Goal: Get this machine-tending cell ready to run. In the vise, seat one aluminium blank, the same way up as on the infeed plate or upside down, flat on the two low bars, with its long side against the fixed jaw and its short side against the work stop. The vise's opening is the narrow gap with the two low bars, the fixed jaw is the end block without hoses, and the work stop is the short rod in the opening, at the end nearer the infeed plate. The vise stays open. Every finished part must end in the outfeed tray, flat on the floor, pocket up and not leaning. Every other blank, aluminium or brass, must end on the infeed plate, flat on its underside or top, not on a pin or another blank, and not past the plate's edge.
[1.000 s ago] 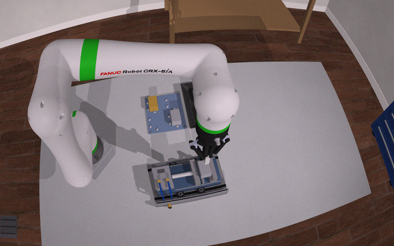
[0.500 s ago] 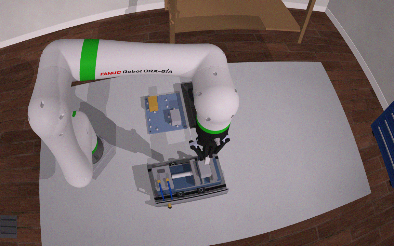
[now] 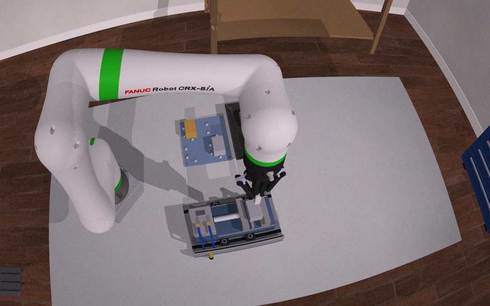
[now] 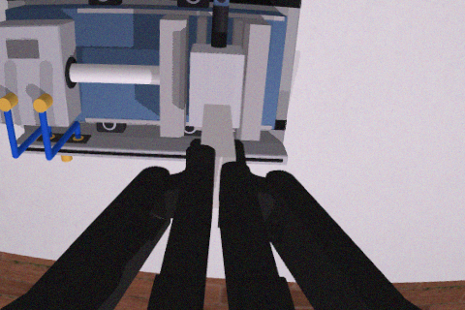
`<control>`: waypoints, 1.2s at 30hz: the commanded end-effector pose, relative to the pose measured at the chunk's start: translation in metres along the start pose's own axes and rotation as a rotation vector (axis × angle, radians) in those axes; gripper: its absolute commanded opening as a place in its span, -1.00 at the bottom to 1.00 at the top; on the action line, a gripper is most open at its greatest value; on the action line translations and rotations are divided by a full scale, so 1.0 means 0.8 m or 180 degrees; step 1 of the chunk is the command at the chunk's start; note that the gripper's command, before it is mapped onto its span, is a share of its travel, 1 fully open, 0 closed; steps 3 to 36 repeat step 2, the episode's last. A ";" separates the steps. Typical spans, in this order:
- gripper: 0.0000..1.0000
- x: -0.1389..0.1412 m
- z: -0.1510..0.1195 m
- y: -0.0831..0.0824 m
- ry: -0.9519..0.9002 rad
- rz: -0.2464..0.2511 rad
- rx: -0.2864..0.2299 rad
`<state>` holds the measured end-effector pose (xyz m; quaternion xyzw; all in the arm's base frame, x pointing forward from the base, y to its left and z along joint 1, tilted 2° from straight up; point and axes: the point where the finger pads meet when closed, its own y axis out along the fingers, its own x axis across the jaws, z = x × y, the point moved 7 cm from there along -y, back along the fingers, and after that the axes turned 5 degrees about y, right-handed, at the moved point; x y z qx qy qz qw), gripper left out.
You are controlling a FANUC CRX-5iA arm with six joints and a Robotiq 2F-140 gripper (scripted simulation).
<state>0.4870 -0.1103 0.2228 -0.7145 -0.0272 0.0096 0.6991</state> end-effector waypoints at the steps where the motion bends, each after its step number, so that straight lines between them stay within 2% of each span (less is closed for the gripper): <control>1: -1.00 0.000 0.000 0.000 0.0000 -0.0001 0.0000; 36: -1.00 0.000 0.000 0.000 0.0000 -0.0001 0.0000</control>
